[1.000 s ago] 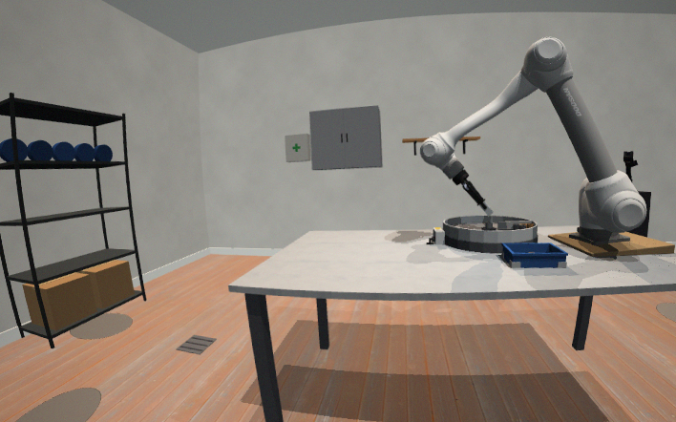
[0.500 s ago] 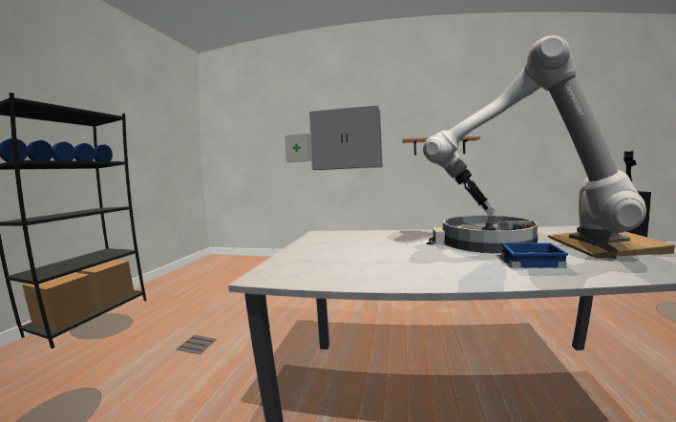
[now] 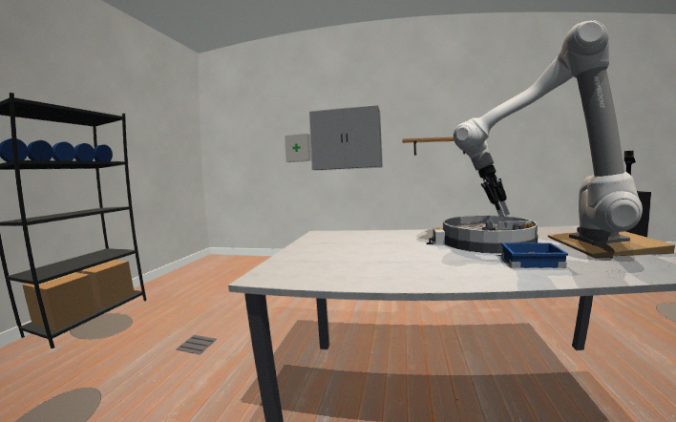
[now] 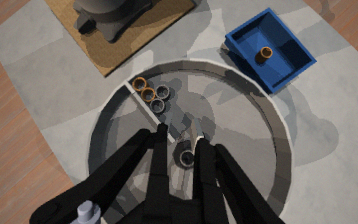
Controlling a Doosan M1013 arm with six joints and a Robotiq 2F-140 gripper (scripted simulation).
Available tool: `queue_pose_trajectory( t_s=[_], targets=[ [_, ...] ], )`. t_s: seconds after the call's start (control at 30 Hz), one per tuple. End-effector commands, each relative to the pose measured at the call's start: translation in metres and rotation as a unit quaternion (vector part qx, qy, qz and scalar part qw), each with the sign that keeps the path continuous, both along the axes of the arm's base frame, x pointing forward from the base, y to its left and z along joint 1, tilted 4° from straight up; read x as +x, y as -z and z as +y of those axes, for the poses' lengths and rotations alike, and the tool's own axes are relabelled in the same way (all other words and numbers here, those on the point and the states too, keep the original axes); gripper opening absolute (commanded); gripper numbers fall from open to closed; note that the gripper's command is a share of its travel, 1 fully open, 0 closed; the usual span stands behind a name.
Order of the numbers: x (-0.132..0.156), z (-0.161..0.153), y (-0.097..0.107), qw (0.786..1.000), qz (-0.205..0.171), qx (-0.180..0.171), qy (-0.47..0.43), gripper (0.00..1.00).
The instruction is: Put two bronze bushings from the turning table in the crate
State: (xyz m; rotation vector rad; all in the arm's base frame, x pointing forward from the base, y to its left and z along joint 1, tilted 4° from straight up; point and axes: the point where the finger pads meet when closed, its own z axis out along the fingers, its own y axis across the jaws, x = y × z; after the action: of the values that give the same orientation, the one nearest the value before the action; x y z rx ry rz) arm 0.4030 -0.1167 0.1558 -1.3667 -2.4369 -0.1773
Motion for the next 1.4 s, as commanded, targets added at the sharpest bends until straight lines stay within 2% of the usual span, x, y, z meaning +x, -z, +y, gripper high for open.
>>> queue_pose_trajectory(
  t_s=[0.0,0.3,0.5,0.83,1.37],
  targets=[
    [-0.008,0.003,0.0,0.999,-0.011,-0.021,0.033,0.24],
    [-0.056,0.021,0.004,0.968,-0.068,-0.11,0.213,0.24],
    [-0.076,0.029,0.005,0.943,-0.09,-0.147,0.285,0.24],
    [-0.085,0.032,0.005,0.929,-0.099,-0.164,0.317,0.24],
    [-0.086,0.033,0.005,0.928,-0.1,-0.165,0.318,0.24]
  ],
)
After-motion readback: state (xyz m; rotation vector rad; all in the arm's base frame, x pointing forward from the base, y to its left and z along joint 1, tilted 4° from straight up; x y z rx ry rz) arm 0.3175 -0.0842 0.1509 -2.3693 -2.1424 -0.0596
